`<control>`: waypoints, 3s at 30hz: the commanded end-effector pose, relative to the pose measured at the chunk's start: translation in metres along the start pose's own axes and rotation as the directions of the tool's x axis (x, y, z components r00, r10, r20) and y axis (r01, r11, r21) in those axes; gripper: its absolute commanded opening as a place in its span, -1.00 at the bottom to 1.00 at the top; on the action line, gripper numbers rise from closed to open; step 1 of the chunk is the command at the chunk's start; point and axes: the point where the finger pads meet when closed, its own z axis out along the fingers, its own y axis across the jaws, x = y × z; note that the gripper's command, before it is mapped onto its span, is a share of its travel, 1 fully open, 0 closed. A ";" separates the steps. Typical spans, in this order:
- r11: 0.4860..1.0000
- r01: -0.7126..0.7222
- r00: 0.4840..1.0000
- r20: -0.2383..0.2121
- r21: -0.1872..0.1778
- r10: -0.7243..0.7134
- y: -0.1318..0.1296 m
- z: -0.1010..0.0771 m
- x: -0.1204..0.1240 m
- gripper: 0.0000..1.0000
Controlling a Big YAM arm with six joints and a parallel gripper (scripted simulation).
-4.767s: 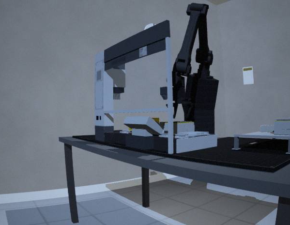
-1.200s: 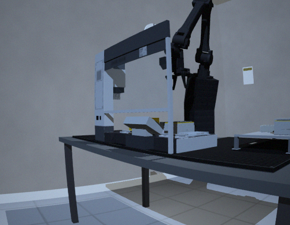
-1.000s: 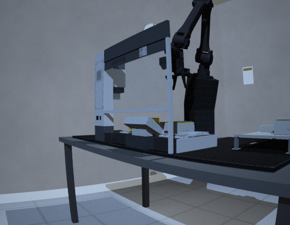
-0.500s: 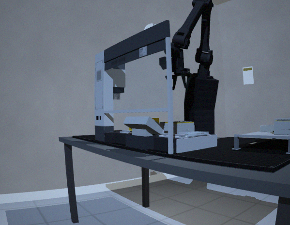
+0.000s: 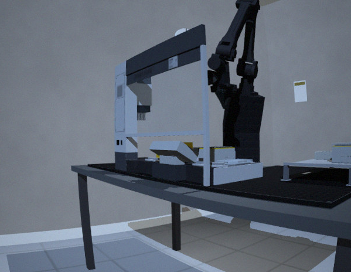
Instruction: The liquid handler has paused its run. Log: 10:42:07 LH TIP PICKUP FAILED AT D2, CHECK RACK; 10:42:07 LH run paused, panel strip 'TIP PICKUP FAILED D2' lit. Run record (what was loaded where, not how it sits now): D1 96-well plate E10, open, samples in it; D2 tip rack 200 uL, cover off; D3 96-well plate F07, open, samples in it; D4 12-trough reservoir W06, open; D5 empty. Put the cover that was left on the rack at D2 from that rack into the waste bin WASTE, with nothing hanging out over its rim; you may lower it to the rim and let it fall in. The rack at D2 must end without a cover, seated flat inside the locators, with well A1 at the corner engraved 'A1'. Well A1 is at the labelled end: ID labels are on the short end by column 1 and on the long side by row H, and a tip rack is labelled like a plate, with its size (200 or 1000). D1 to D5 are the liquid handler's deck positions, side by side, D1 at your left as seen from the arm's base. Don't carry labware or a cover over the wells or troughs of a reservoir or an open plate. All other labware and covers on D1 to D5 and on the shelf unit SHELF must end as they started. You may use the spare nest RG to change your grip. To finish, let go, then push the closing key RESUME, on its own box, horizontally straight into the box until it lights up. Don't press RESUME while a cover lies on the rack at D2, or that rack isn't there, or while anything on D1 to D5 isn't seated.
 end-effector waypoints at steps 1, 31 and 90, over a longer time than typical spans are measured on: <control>1.000 0.002 0.999 0.034 -0.013 -0.002 0.009 -0.005 0.007 -1.00; 1.000 -0.008 1.000 0.008 -0.001 0.008 -0.009 0.006 0.116 -1.00; 0.999 -0.051 0.998 0.023 -0.002 0.051 -0.204 0.003 0.113 -1.00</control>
